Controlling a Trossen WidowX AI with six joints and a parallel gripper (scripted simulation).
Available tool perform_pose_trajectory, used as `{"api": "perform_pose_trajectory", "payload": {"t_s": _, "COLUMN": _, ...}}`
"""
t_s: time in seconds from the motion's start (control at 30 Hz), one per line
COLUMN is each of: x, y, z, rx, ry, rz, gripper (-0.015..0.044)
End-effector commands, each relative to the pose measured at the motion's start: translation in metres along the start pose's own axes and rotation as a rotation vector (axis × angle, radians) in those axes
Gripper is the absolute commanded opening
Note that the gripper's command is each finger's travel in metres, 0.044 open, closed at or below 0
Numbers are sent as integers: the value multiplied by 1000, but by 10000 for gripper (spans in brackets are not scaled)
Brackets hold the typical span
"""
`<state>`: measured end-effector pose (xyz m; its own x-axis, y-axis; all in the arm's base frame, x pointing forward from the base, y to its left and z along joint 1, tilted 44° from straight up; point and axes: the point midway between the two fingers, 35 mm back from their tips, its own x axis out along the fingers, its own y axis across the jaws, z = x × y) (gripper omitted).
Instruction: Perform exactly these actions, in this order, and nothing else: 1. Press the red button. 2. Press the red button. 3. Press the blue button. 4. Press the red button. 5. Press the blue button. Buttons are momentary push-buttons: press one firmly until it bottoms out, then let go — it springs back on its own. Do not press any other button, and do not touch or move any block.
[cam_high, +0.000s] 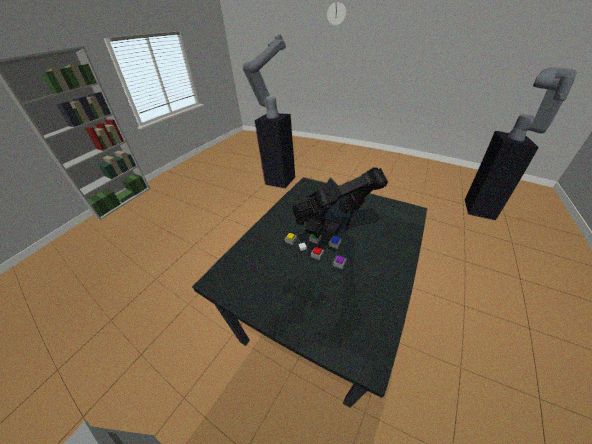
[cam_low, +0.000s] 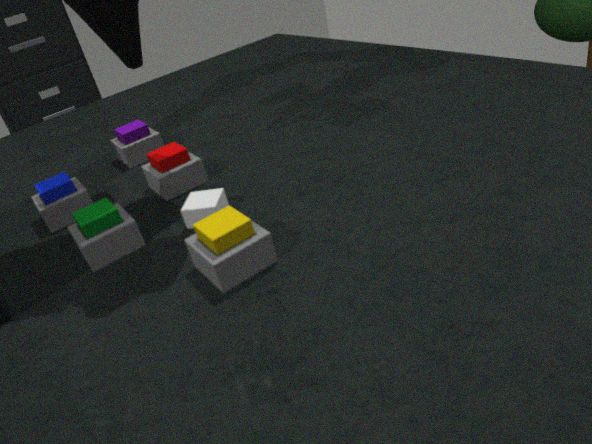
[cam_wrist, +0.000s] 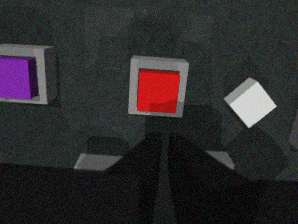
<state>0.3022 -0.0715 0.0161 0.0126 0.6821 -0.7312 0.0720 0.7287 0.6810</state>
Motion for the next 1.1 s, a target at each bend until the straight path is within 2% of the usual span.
{"api": "perform_pose_trajectory", "payload": {"t_s": 0.0, "x": 38, "y": 0, "z": 1, "rx": 7, "ry": 14, "rz": 10, "gripper": 20}}
{"api": "perform_pose_trajectory", "payload": {"t_s": 0.1, "x": 60, "y": 1, "z": -1, "rx": 7, "ry": 14, "rz": 12, "gripper": 20}}
{"api": "perform_pose_trajectory", "payload": {"t_s": 1.07, "x": 95, "y": 1, "z": -1, "rx": 7, "ry": 14, "rz": 14, "gripper": 20}}
